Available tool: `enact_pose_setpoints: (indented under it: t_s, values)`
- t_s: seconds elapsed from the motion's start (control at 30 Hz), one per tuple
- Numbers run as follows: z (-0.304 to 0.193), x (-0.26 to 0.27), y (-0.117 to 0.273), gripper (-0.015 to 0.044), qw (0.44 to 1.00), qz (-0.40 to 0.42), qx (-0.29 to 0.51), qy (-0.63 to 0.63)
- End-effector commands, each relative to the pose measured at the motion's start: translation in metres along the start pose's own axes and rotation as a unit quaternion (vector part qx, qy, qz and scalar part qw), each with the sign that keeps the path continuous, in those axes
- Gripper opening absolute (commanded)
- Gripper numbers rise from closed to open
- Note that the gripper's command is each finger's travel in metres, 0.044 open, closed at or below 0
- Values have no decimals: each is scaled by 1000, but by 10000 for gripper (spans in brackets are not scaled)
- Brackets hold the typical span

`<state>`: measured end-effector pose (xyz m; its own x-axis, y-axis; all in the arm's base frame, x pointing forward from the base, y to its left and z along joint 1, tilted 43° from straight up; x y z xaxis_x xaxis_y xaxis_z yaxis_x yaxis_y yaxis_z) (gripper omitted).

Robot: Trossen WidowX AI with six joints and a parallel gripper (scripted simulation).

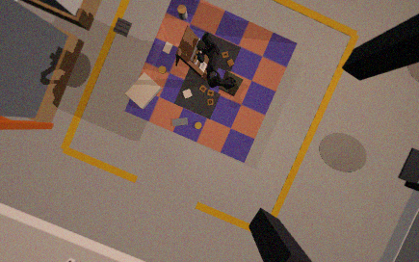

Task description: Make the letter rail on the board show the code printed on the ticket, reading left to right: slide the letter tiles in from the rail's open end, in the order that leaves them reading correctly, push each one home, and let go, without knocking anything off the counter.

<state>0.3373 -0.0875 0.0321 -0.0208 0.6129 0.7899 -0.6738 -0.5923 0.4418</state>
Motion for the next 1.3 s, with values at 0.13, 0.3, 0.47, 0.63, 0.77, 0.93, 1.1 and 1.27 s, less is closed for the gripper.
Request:
enact_pose_setpoints:
  t_s: [0.13,0.3,0.47,0.63,0.77,0.93,1.1,1.27]
  values:
    - [0,0,0,210,1000,0,0,0]
    - [0,0,7,295,1000,-2,1,-2]
    - [0,0,11,295,1000,-2,1,-2]
    - [1,0,17,295,1000,-2,1,-2]
    - [1,-1,19,295,1000,-2,1,-2]
    - [1,-2,23,295,1000,-2,1,-2]
    - [1,-2,26,295,1000,-3,1,-2]
    - [1,-3,30,295,1000,-3,1,-2]
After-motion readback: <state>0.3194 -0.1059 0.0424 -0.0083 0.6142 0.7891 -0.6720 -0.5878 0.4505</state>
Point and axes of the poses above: the point midway between the two fingers, 35 mm back from their tips, its own y axis back along the fingers, its own x axis across the jaws, z = x × y, the point moved 4 cm from there along y, back along the fingers, and after that the axes turned 13 degrees about -y, right-handed, at the moved point
